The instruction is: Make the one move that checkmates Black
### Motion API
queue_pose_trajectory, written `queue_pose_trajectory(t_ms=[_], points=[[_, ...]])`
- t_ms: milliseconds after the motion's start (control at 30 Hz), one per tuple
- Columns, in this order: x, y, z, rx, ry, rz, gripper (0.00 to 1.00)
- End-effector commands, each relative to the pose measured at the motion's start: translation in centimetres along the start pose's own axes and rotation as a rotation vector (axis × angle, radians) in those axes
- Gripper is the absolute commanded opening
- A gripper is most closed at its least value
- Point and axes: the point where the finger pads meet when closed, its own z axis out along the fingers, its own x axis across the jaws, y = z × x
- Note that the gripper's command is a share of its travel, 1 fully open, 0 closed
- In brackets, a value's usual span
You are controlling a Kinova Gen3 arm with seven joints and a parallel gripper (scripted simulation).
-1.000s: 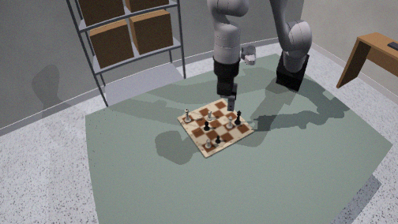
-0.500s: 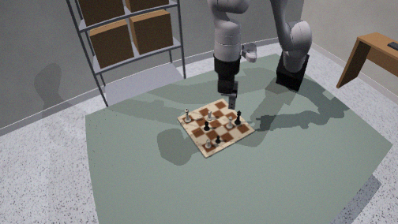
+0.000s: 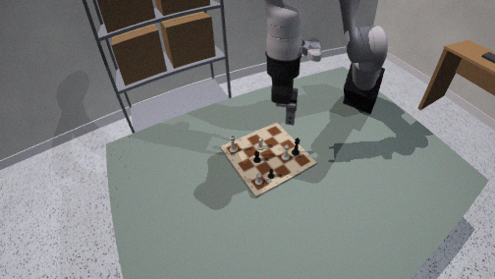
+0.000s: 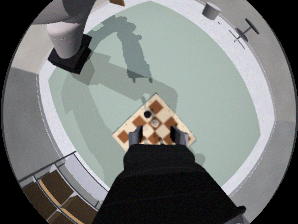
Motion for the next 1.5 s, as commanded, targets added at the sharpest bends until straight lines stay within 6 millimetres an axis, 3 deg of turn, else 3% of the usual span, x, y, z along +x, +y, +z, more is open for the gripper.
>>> queue_pose_trajectory(t_ms=[0,233,1467], points=[[0.07,0.40,-0.73,-0.011,0.012,0.013,1.00],[0.06,0.39,-1.53,-0.011,0.012,0.013,1.00],[0.06,0.39,-1.54,-0.011,0.012,0.013,1.00]])
